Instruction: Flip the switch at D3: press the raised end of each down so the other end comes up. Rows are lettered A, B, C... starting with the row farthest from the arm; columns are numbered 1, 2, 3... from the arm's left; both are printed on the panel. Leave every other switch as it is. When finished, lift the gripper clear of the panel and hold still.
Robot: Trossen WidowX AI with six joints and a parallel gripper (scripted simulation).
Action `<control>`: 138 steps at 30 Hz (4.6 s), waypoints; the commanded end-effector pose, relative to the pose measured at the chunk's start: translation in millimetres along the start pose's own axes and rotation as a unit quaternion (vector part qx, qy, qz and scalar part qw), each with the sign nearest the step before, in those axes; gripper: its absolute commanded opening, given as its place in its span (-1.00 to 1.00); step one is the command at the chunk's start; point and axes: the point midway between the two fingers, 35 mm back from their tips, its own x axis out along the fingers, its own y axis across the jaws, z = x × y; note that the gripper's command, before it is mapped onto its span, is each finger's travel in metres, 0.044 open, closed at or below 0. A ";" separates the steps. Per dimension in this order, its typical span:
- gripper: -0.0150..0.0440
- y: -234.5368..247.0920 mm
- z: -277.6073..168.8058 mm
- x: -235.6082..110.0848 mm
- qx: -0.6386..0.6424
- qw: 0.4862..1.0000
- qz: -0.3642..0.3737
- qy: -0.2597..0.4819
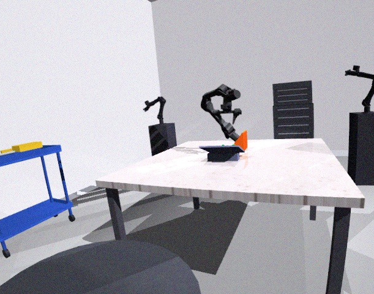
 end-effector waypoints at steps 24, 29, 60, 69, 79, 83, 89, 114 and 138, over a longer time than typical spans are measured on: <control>-0.49 21.8 -38.2 127.9 0.003 1.000 0.007 -0.009; -0.49 21.6 -37.9 137.4 0.003 1.000 0.007 -0.009; -0.49 21.7 -37.2 150.8 0.003 1.000 0.006 -0.009; -0.49 21.7 -37.1 152.0 0.003 1.000 0.006 -0.009; -0.49 21.7 -37.1 153.3 0.003 1.000 0.006 -0.009; -0.49 21.7 -37.0 153.9 0.003 1.000 0.006 -0.009; -0.49 21.7 -37.0 154.7 0.003 1.000 0.006 -0.009; -0.49 23.9 -38.4 110.5 0.003 1.000 0.010 -0.017; -0.49 9.9 9.6 82.8 0.003 1.000 0.007 -0.022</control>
